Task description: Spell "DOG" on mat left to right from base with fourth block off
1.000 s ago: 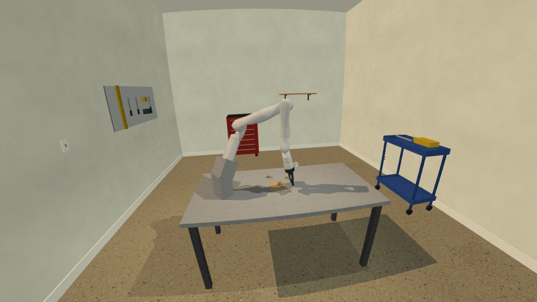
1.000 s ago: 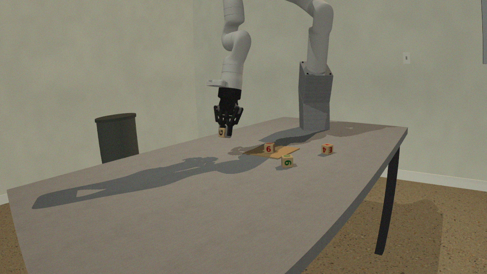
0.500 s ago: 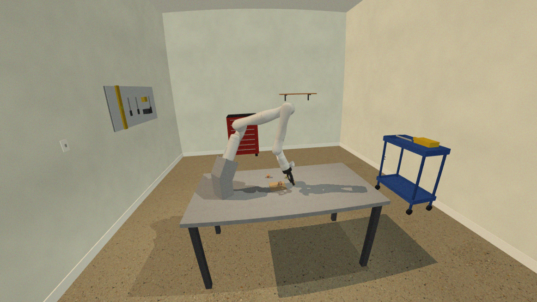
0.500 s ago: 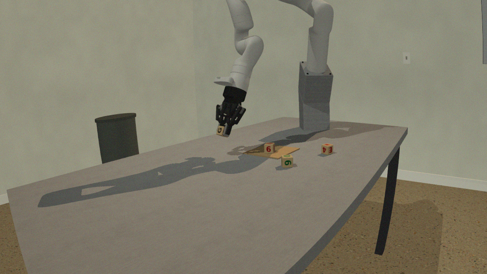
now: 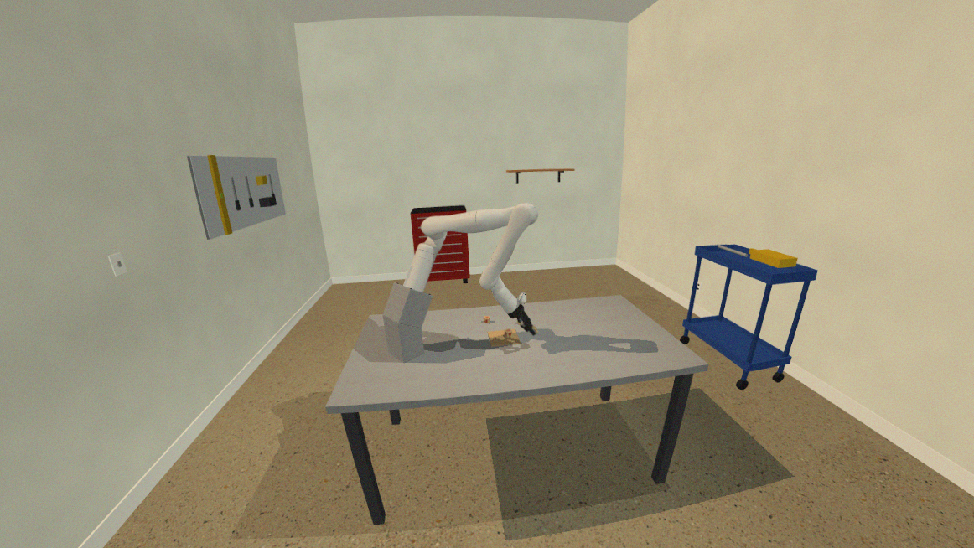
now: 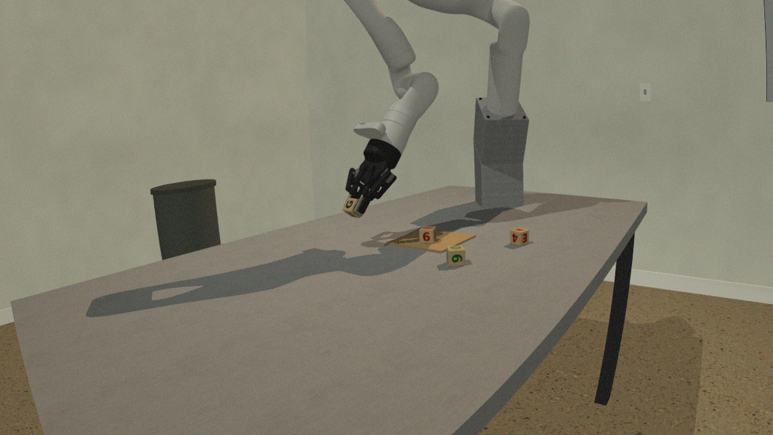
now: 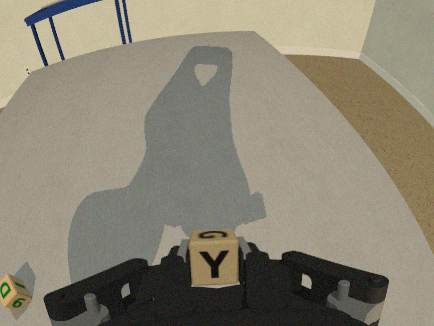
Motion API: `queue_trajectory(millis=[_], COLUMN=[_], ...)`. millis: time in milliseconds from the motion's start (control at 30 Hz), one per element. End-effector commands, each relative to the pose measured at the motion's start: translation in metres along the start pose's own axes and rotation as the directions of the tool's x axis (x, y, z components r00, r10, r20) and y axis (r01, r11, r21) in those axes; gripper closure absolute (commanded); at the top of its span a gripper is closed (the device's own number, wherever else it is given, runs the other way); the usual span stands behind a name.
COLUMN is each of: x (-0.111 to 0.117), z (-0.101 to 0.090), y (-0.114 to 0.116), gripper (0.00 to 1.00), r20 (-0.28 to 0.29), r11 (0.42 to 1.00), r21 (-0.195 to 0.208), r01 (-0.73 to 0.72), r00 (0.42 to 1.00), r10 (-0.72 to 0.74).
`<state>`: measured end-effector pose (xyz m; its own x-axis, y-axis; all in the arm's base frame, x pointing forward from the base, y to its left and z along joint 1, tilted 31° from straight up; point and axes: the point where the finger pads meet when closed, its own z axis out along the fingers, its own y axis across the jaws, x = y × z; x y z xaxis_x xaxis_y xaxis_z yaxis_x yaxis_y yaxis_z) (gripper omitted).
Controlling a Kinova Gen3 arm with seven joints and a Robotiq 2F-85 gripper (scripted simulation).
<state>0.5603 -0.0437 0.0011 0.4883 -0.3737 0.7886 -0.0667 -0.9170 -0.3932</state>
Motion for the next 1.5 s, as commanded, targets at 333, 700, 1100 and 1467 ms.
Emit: queue_trajectory(millis=[333,700,1100,1467], x=[-0.0123,-0.0121,-0.0139,-0.017], z=[0.0028,0.0022,0.0012,0.0016], y=[-0.0025,-0.0001,0.0007,-0.0001], gripper=[0.74,0.74,0.74,0.74], r20=[-0.169,-0.303,-0.35,-0.346], r11=[1.0,1.0,1.0,1.0], r21=[0.005,0.0,-0.002,0.0], r01=[0.004,0.001,-0.001,-0.001], r00=[0.986,0.953,0.937,0.938], r10=[-0.003,-0.001,0.0,0.001])
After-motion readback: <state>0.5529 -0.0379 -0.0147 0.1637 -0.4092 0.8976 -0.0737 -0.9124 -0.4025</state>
